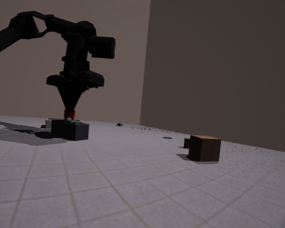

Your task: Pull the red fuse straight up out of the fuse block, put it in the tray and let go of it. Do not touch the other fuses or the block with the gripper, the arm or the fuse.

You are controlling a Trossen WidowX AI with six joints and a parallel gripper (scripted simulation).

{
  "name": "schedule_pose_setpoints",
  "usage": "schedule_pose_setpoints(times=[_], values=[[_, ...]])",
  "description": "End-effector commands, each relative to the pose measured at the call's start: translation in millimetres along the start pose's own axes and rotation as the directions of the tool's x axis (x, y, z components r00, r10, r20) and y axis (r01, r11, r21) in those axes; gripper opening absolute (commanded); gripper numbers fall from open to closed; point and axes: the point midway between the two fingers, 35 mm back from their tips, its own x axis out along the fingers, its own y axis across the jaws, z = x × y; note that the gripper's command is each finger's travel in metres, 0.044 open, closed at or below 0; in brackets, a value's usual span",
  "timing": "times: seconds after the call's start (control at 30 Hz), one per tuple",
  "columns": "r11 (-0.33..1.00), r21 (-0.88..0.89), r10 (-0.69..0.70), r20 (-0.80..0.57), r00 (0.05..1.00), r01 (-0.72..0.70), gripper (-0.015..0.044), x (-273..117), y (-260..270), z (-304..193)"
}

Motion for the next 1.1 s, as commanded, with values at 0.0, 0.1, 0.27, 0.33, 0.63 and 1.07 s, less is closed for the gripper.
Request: schedule_pose_setpoints(times=[0.0,0.1,0.27,0.33,0.63,1.07], values=[[1.0,-0.007,-0.011,0.002,1.0,0.011,0.0,-5,-2,1],[1.0,-0.007,-0.011,0.002,1.0,0.011,0.0,-5,-2,1],[1.0,-0.007,-0.011,0.002,1.0,0.011,0.0,-9,-2,1],[1.0,-0.007,-0.011,0.001,1.0,0.011,0.0,-13,-2,1],[1.0,-0.007,-0.011,0.001,1.0,0.011,0.0,-26,-2,1],[1.0,-0.004,-0.021,-0.002,1.0,0.021,0.0,-28,23,25]])
